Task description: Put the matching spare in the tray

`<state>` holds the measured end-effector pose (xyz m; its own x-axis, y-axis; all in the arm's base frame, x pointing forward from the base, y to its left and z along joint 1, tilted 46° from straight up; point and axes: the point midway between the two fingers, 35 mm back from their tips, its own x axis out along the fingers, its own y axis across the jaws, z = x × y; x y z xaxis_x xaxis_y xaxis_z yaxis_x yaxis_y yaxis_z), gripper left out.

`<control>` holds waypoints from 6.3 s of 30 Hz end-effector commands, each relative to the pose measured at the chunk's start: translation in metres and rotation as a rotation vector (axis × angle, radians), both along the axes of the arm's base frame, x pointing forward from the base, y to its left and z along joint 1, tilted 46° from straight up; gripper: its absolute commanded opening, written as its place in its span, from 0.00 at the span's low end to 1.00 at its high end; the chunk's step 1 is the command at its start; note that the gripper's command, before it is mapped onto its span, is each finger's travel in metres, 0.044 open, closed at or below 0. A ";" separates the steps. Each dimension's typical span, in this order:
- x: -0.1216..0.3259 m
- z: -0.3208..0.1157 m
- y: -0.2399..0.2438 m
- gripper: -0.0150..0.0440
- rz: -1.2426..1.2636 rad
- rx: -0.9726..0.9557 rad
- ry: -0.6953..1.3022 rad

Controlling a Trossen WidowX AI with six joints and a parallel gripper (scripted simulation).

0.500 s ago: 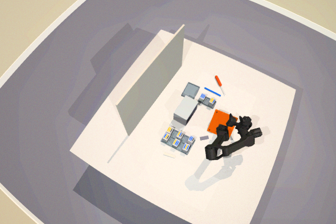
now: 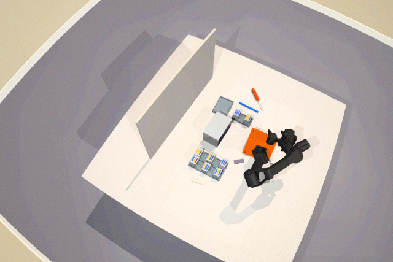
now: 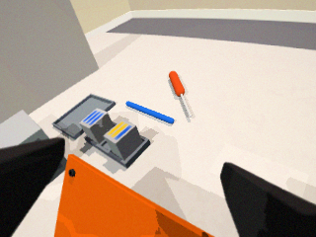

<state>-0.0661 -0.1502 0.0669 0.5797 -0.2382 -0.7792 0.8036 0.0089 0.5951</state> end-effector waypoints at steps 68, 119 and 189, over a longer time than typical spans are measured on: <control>0.383 0.088 0.085 1.00 1.958 -0.084 -0.164; 0.252 0.141 0.230 0.76 2.633 -0.914 -0.700; 0.255 0.095 0.281 0.36 2.627 -0.919 -0.722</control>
